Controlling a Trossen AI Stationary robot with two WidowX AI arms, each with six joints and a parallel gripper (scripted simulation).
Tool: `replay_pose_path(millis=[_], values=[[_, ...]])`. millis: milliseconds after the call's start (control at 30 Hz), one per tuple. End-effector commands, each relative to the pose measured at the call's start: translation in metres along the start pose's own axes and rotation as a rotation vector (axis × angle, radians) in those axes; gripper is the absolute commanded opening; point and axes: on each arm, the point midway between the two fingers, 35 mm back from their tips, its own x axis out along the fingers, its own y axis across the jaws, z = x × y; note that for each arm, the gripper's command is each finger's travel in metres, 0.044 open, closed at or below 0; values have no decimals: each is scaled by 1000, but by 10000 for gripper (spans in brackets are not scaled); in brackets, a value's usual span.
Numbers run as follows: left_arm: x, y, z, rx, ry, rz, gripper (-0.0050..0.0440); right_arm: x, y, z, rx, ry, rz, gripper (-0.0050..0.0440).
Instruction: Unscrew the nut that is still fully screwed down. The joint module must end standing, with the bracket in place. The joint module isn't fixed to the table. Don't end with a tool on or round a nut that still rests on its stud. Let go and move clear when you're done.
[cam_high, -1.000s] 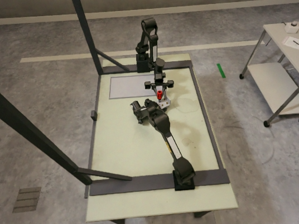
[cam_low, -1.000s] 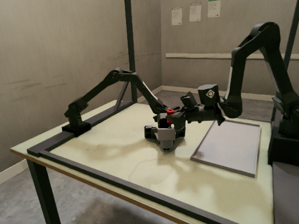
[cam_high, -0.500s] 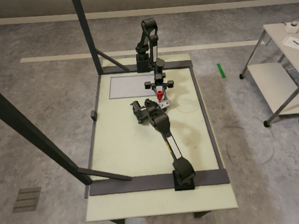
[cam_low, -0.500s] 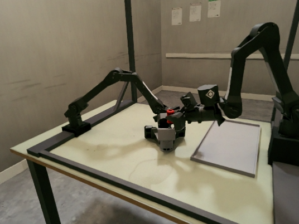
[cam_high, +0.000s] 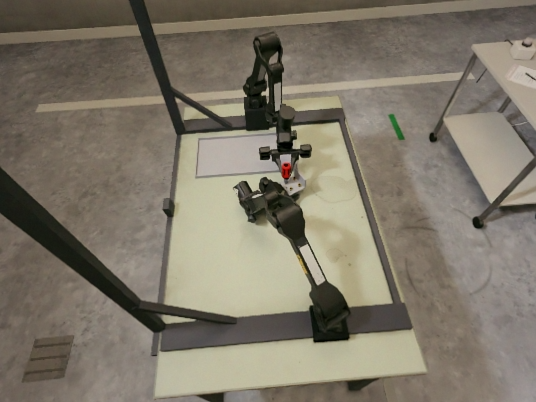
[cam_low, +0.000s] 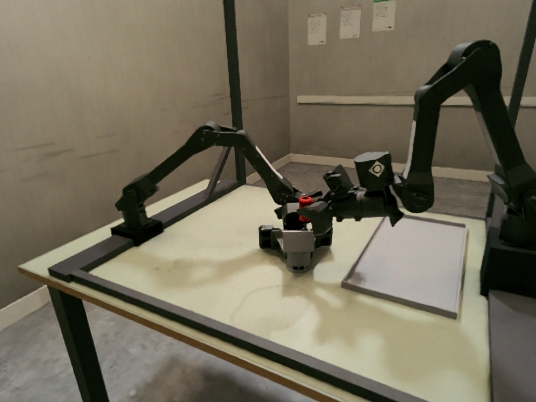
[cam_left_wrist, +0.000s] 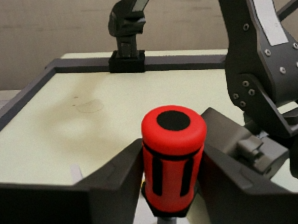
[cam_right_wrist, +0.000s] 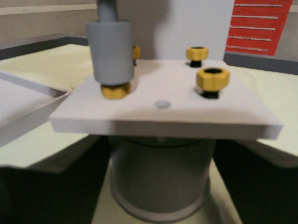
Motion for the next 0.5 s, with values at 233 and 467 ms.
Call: replay_pose_path(millis=[233, 467], values=[[2, 1, 11, 14, -30, 1, 135, -3, 5, 23, 51, -4, 8, 245], [2, 1, 11, 14, -30, 1, 135, -3, 5, 23, 51, -4, 8, 245]])
